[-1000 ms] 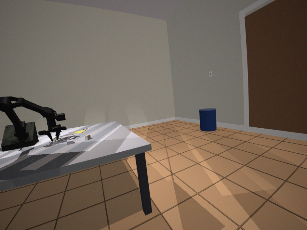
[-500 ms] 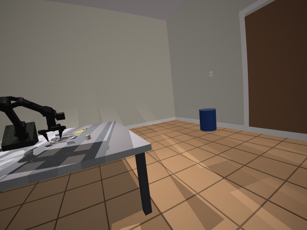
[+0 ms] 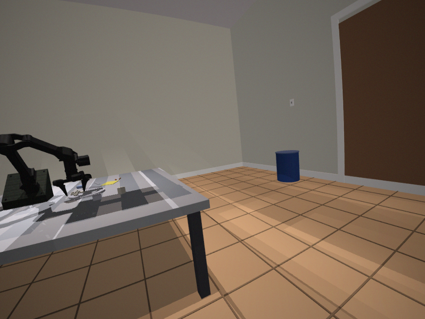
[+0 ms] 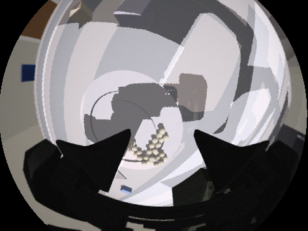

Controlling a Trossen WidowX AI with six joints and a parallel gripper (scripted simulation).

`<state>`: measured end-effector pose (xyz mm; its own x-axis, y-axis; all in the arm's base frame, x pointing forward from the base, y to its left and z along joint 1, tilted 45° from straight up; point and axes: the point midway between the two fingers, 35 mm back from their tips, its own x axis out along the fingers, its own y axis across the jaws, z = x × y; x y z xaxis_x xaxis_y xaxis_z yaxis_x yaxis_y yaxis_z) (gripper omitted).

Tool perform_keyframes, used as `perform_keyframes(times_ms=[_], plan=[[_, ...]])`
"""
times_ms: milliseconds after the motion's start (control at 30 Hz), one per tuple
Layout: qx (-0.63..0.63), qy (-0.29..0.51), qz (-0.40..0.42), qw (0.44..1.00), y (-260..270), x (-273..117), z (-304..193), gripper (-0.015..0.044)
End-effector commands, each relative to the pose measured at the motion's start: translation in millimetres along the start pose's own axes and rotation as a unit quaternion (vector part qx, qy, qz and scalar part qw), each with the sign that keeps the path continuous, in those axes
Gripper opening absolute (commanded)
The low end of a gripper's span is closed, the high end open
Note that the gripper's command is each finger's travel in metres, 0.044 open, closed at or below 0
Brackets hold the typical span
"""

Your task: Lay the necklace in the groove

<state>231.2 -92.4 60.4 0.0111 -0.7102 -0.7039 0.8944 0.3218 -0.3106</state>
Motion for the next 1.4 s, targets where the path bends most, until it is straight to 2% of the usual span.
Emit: perform_keyframes(times_ms=[0, 1033, 1233, 1367], plan=[[0.003, 0.002, 0.002, 1.0, 0, -1, 0, 0.044], [0.003, 0.002, 0.002, 1.0, 0, -1, 0, 0.044], [0.084, 0.003, 0.002, 0.996, 0, -27, -2, 0.0282], [0.087, 0.003, 0.002, 0.996, 0, -28, -2, 0.0177]])
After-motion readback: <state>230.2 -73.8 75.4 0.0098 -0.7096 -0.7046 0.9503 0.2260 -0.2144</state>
